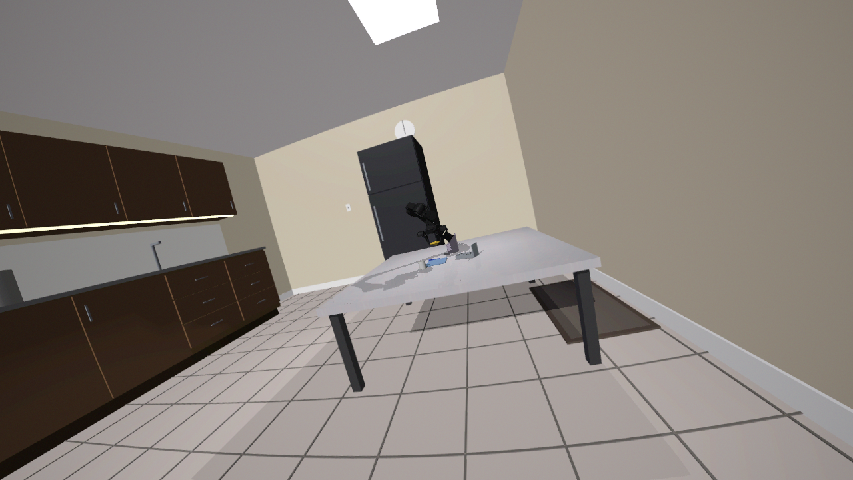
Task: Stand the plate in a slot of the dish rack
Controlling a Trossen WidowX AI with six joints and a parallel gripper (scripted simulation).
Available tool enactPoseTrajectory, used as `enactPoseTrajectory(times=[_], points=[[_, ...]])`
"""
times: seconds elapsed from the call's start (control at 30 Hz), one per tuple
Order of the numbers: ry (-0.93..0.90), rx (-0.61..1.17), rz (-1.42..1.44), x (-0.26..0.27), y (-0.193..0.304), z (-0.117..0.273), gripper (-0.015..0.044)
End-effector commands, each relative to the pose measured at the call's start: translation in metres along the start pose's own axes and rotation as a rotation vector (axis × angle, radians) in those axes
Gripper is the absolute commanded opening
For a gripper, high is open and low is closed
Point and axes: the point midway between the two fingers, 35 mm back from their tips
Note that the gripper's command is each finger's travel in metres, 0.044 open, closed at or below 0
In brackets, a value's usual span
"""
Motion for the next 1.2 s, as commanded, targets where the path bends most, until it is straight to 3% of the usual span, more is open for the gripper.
enactPoseTrajectory(times=[0.0,0.43,0.9,1.17], points=[[-0.004,-0.002,-0.003,0.001,-0.001,0.016,0.0],[0.003,0.0,-0.009,0.002,0.0,0.054,0.0],[-0.002,0.003,-0.45,0.102,0.059,0.054,0.0],[-0.008,0.013,-0.461,0.107,0.064,0.051,0.0]])
Point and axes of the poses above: the point midway between the two fingers, 35 mm back from their tips, its own z axis back along the fingers, its own x axis across the jaws, y = z × x, and after that the axes turned 2 degrees about z, right-handed
